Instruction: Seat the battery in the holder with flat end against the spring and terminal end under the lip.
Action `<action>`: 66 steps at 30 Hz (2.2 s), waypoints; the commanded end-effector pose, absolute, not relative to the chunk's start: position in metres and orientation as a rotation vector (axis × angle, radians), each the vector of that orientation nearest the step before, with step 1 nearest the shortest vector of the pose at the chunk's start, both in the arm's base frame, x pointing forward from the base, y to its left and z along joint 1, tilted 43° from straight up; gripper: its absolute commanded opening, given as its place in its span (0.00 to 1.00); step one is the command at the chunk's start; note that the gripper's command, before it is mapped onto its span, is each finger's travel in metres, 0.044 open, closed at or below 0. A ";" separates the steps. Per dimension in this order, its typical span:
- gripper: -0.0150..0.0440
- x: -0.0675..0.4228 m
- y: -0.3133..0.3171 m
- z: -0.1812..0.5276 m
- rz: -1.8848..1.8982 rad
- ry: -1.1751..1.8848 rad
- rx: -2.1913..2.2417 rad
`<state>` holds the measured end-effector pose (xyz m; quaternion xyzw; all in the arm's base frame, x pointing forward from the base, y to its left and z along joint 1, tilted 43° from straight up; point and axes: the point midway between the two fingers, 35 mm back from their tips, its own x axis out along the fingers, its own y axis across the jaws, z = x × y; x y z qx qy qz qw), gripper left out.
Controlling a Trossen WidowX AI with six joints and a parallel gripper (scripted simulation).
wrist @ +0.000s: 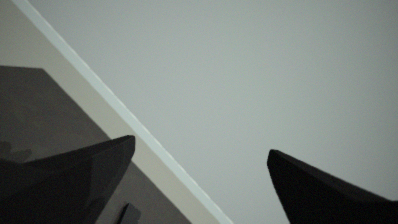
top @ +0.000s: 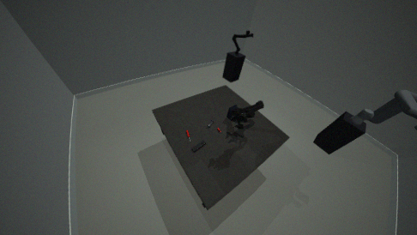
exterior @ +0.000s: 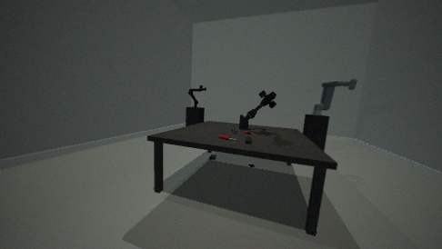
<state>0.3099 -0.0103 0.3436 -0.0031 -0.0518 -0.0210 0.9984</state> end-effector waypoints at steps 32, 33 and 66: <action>0.65 0.292 0.054 0.035 1.359 0.726 -0.521; 0.65 0.292 0.054 0.035 1.359 0.726 -0.521; 0.65 0.294 0.088 0.000 1.360 0.725 -0.519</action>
